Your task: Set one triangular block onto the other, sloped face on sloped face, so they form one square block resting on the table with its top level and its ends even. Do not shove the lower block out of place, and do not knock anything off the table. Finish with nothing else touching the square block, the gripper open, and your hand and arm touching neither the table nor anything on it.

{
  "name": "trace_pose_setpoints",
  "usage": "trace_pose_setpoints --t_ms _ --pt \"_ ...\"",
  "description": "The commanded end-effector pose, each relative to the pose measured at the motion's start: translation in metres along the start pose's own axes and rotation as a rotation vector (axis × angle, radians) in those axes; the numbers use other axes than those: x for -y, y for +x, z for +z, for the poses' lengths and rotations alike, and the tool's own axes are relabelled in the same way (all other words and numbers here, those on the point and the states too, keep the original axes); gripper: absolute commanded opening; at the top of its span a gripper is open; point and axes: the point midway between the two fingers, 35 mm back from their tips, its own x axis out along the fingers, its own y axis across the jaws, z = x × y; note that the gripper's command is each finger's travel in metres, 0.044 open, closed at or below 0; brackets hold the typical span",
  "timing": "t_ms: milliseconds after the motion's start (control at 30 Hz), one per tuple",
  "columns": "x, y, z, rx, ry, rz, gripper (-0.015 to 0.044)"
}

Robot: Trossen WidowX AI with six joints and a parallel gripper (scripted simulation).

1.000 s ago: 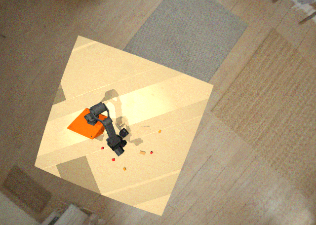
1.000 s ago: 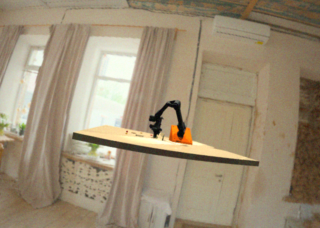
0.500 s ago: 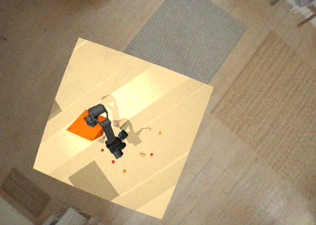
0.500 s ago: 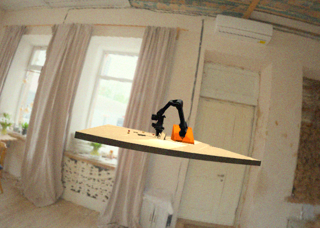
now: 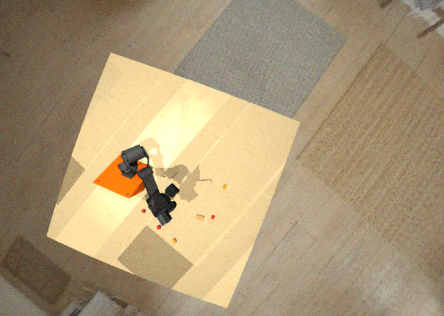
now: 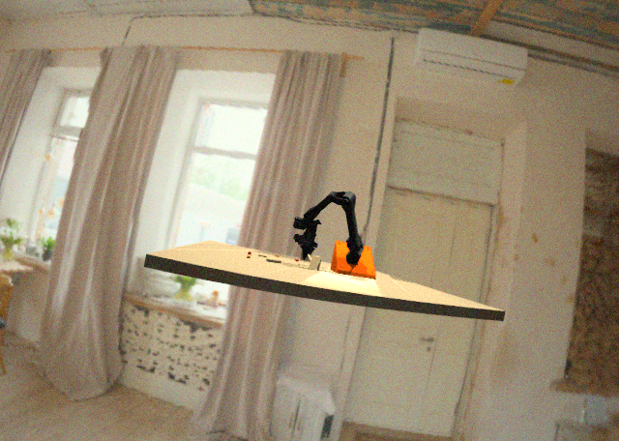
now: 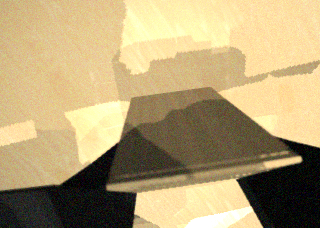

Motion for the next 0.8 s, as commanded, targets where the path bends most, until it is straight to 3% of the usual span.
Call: trace_pose_setpoints --t_ms 0,767 --pt "0.0002 0.0004 0.0000 0.001 -0.023 0.000 0.0000" --pt "0.0001 0.0004 0.0000 -0.001 -0.633 0.002 0.0000"
